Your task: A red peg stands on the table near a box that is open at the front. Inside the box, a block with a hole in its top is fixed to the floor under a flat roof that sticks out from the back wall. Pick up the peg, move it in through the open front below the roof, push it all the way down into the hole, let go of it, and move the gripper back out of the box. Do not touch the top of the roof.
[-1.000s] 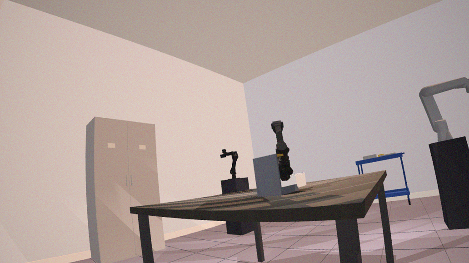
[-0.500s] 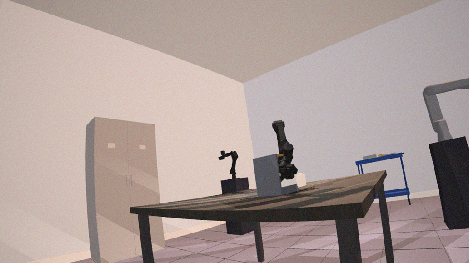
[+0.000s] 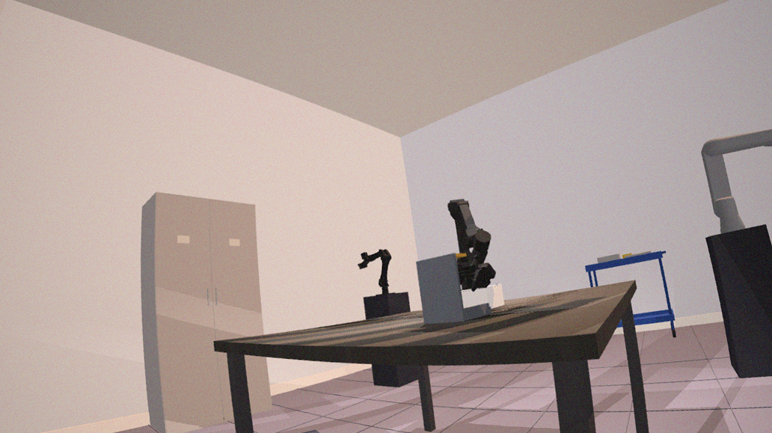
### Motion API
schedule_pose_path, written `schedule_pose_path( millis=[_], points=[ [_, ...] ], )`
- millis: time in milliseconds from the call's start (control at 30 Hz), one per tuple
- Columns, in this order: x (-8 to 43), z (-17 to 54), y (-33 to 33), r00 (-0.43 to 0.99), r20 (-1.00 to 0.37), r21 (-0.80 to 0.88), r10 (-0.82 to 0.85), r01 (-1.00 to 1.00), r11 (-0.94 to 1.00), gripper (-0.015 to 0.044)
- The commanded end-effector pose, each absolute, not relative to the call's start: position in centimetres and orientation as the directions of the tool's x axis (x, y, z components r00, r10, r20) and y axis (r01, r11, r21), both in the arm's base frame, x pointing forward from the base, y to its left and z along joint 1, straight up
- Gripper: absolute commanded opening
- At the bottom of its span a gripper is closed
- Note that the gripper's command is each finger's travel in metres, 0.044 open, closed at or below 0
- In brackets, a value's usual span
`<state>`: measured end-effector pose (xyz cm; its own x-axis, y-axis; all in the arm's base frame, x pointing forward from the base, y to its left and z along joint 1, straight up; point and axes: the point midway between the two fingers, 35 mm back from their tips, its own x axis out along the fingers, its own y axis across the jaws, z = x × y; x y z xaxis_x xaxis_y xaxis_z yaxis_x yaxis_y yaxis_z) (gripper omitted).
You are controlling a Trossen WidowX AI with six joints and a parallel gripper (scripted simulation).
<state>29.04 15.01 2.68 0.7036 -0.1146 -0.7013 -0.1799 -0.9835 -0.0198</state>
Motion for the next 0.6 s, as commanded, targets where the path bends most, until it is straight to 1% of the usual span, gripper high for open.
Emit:
schedule_pose_path(
  millis=[0, 567],
  points=[
    [28.0, 3.8, 15.2, 0.704, -0.701, -0.019, -0.117, -0.183, -0.983, 0.0440],
    [23.4, 8.0, 14.9, 0.706, -0.699, -0.018, -0.117, -0.181, -0.983, 0.0440]
  ],
)
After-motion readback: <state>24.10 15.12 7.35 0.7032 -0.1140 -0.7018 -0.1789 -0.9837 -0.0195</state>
